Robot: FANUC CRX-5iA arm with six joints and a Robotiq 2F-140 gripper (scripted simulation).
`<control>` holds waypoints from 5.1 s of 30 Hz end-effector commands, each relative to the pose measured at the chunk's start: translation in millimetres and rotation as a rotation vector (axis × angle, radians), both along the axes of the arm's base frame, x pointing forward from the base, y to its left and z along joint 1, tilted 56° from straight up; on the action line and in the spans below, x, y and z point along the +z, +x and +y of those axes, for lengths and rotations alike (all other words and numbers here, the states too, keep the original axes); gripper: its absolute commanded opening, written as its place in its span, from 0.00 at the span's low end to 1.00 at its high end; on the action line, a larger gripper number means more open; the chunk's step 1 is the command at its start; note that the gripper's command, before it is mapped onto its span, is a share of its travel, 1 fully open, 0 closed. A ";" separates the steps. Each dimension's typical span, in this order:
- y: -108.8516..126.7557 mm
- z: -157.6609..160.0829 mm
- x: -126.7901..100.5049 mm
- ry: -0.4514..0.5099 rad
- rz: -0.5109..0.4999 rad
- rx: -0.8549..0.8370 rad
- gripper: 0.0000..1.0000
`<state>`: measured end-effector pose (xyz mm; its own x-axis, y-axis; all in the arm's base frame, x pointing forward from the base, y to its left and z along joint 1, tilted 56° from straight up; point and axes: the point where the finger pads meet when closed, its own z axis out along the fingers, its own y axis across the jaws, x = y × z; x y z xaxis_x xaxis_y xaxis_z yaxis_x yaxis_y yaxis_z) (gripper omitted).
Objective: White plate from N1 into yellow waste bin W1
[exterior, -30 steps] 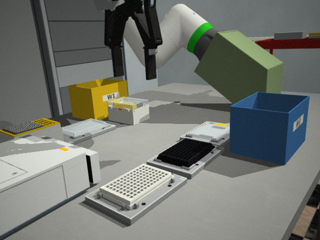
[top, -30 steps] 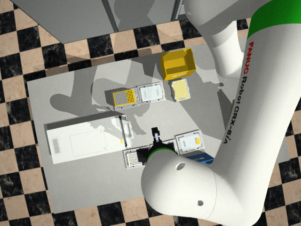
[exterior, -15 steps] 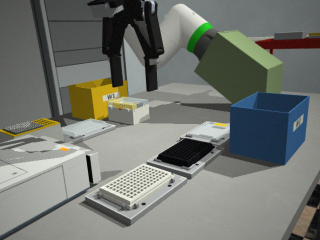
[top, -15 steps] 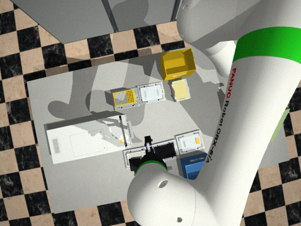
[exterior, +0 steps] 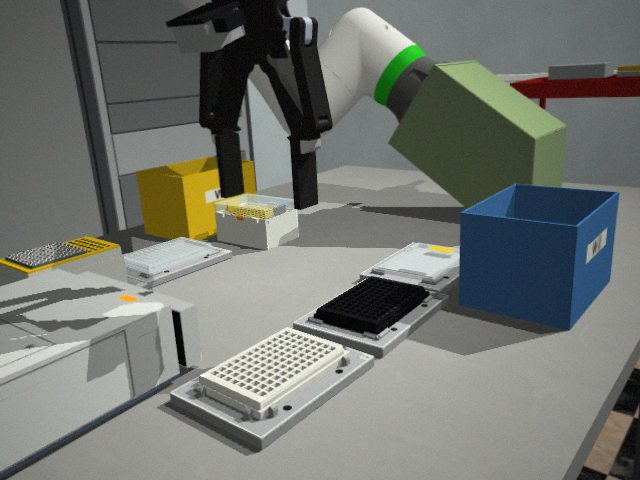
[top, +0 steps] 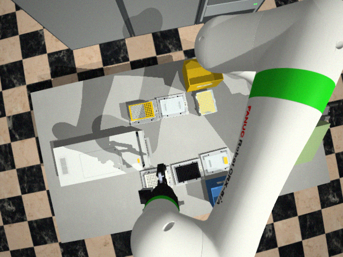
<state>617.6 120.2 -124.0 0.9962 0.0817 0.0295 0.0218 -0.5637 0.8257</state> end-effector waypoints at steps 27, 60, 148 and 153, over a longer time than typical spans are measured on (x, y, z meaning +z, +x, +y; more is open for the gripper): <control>59.6 15.3 -54.2 0.000 0.000 0.001 0.70; 62.4 -12.0 -73.0 0.000 0.000 0.001 0.70; 70.5 -90.7 -126.9 0.000 0.000 0.001 0.70; 70.5 -90.7 -126.9 0.000 0.000 0.001 0.70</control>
<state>687.2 28.0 -251.7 0.9964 0.0802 0.0282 0.0219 -0.5628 0.8263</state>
